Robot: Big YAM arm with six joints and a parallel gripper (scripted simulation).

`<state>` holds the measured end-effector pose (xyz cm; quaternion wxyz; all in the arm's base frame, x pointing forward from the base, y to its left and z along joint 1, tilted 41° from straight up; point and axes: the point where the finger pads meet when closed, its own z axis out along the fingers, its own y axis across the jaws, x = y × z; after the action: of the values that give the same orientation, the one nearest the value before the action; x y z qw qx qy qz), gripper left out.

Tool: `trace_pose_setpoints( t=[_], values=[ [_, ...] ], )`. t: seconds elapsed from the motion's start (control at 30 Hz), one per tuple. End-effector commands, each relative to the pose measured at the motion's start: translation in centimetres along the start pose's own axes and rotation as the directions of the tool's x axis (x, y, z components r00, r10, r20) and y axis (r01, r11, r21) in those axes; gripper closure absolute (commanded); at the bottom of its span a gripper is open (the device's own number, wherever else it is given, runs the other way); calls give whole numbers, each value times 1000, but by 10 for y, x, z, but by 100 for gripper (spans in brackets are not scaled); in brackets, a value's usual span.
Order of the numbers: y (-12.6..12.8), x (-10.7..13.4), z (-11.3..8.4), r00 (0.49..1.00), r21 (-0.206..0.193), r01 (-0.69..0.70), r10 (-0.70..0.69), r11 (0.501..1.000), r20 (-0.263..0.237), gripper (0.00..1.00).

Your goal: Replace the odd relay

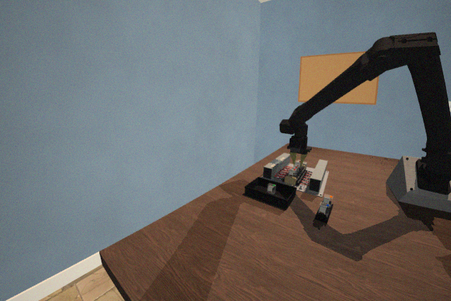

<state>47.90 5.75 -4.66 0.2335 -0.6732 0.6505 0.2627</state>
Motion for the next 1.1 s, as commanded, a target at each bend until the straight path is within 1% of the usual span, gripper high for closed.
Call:
trace_pose_setpoints(
  t=[0.0, 0.43, 1.07],
  values=[
    [-9, -8, -5, 1000, 26, 21, -21, 999, -1, 100],
    [-13, -6, -10, 1000, 38, 22, -22, 999, -3, 100],
    [-14, -5, -11, 1000, 41, 21, -21, 999, -3, 100]
  ],
)
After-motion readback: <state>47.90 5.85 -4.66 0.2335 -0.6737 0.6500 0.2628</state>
